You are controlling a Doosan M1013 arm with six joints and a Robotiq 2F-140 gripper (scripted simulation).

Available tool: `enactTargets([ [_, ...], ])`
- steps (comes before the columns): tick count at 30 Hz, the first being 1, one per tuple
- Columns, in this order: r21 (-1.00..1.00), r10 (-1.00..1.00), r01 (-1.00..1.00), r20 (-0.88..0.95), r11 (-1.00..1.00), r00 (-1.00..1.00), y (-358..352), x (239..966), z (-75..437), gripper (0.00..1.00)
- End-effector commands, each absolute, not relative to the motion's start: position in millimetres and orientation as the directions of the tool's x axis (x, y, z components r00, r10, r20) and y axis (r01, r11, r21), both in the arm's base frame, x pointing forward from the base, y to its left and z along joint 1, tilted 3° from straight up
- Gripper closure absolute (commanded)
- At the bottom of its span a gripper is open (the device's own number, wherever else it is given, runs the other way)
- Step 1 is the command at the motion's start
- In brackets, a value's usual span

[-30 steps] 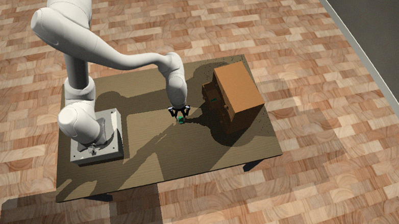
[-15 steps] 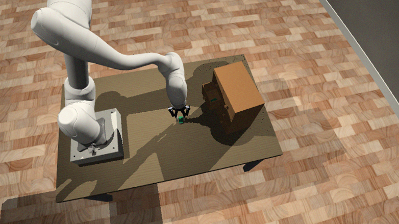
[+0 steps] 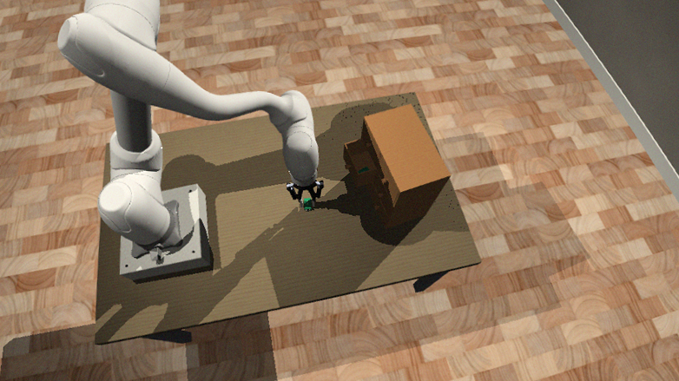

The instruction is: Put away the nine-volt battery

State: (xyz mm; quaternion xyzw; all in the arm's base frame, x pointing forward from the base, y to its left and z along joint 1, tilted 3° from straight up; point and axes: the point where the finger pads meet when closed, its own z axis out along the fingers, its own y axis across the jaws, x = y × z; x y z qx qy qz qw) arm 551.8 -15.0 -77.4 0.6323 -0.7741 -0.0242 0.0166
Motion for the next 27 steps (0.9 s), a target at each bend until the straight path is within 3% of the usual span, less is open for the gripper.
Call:
enactTargets([
  [1, 0.058, -0.98, -0.978, -0.005, 0.199, -0.2, -14.8, 551.4, -86.0, 0.74],
  [27, 0.058, -0.98, -0.978, -0.005, 0.199, -0.2, -14.7, 551.0, -93.3, 0.74],
])
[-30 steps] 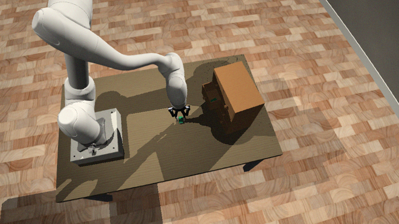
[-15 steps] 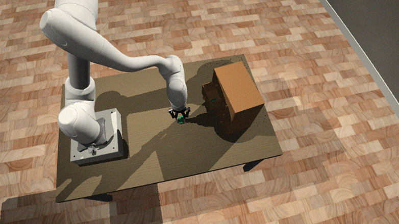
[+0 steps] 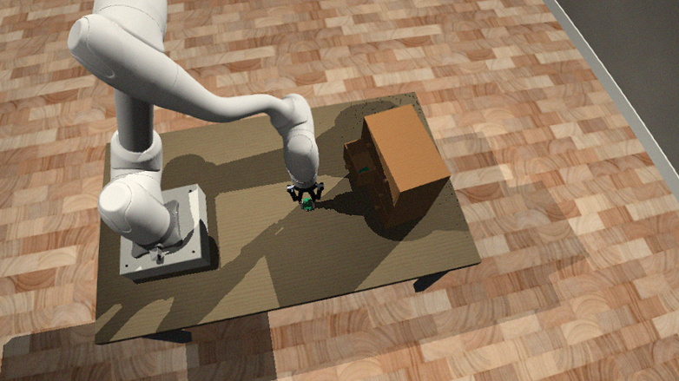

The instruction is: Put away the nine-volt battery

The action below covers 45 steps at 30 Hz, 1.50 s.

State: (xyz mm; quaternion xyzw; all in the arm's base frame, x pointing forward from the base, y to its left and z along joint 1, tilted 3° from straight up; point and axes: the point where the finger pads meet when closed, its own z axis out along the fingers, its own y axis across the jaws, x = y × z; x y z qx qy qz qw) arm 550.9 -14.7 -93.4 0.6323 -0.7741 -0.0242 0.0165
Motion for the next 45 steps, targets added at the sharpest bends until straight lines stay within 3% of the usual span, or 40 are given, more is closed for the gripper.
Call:
enactTargets([
  [1, 0.058, -0.98, -0.978, -0.005, 0.199, -0.2, -14.7, 551.0, -93.3, 0.74],
  [3, 0.058, -0.98, -0.978, -0.005, 0.199, -0.2, -14.7, 551.0, -93.3, 0.74],
  [4, 0.058, -0.98, -0.978, -0.005, 0.199, -0.2, -14.7, 551.0, -93.3, 0.86],
  [28, 0.058, -0.98, -0.978, -0.005, 0.199, -0.2, -14.7, 551.3, -88.0, 0.86],
  [37, 0.058, -0.98, -0.978, -0.005, 0.199, -0.2, -16.2, 556.2, 0.2, 0.86],
  [45, 0.058, -0.98, -0.978, -0.005, 0.199, -0.2, -16.3, 556.6, 6.6, 0.86],
])
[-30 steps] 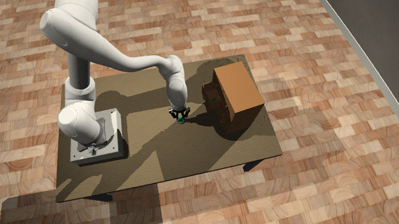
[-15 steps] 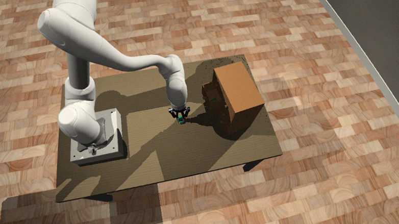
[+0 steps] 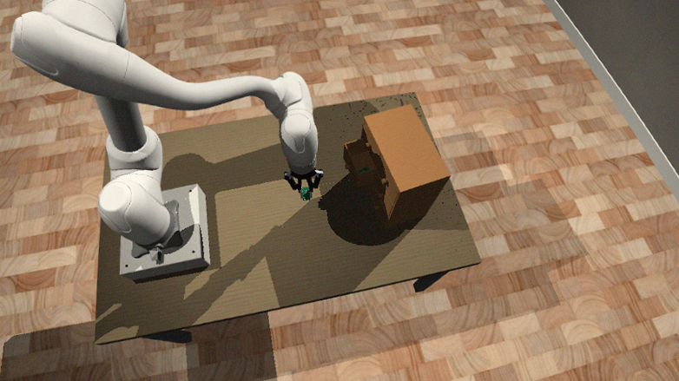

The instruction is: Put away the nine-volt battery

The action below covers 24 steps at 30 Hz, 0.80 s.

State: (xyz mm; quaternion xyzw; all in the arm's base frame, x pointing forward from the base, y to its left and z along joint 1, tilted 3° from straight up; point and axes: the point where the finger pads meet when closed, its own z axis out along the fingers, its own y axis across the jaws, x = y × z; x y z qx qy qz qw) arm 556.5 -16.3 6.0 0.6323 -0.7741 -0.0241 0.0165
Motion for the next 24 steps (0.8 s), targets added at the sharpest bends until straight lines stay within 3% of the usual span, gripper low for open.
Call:
enactTargets([
  [1, 0.058, -0.98, -0.978, -0.005, 0.199, -0.2, -16.3, 556.6, 6.6, 0.86],
  [5, 0.058, -0.971, -0.969, -0.003, 0.239, -0.24, -14.5, 558.0, 6.5, 0.86],
  [11, 0.056, -0.829, -0.827, 0.017, 0.559, -0.559, 2.7, 570.0, 6.3, 0.86],
  [17, 0.056, -0.71, -0.708, 0.017, 0.704, -0.704, 21.2, 581.8, 6.0, 0.86],
  [18, 0.055, -0.601, -0.6, 0.022, 0.798, -0.799, 25.7, 584.6, 5.9, 0.86],
  [24, 0.056, -0.364, -0.362, 0.026, 0.93, -0.931, 44.6, 595.2, 5.4, 0.86],
])
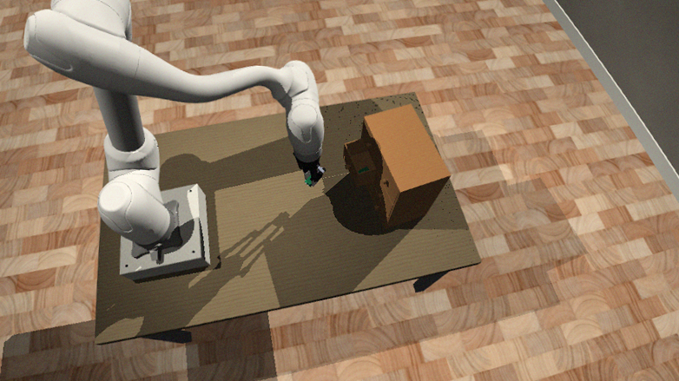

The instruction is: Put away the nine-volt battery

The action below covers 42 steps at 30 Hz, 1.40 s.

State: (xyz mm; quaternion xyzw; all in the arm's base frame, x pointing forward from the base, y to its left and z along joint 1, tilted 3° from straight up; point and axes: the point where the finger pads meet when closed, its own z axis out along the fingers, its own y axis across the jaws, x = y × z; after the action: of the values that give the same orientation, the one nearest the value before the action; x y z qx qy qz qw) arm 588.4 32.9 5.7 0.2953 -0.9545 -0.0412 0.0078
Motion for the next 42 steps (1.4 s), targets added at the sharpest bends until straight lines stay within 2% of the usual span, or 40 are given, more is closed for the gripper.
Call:
enactTargets([
  [1, 0.054, -0.319, -0.317, 0.029, 0.947, -0.947, 45.7, 595.8, 5.4, 0.86],
  [7, 0.021, -0.073, -0.072, 0.054, 0.997, -0.996, 46.7, 596.4, 5.5, 0.86],
  [27, 0.02, -0.065, -0.064, 0.055, 0.998, -0.996, 46.4, 598.3, 37.8, 0.86],
  [42, 0.02, -0.065, -0.064, 0.055, 0.998, -0.996, 45.7, 602.6, 111.9, 0.86],
])
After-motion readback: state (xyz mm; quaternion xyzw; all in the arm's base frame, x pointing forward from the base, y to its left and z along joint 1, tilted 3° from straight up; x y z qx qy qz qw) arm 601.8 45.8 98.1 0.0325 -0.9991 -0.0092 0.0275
